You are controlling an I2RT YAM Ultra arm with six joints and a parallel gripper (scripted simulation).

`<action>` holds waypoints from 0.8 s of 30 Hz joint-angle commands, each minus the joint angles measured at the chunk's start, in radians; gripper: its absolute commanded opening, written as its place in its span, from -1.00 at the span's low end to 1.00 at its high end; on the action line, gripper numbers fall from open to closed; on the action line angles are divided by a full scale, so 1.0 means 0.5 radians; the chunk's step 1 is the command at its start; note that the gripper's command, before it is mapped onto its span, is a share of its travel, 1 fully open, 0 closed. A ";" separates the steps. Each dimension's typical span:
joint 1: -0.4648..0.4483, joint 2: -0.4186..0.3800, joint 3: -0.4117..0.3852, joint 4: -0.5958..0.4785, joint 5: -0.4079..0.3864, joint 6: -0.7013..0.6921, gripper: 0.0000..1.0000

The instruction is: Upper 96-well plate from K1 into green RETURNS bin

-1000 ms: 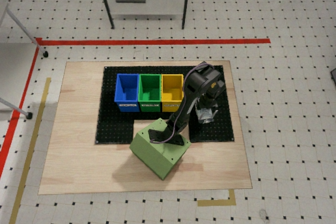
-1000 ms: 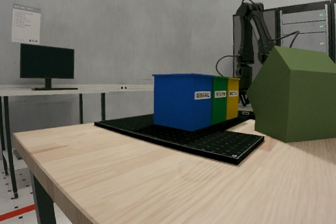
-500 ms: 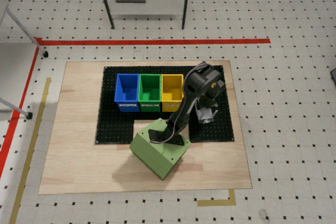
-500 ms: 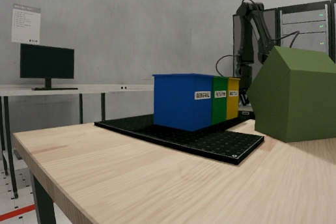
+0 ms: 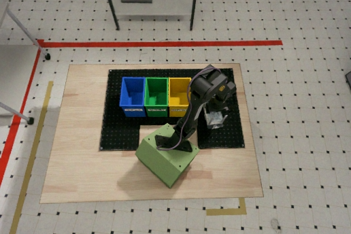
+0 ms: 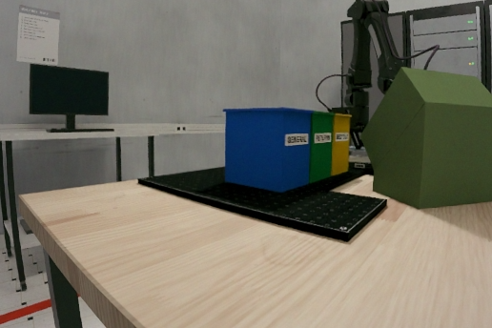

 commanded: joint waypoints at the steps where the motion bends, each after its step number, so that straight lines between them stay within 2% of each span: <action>1: -0.040 -0.098 0.067 -0.094 -0.046 -0.015 -1.00; 24: -0.084 -0.317 0.162 -0.412 -0.075 -0.049 -1.00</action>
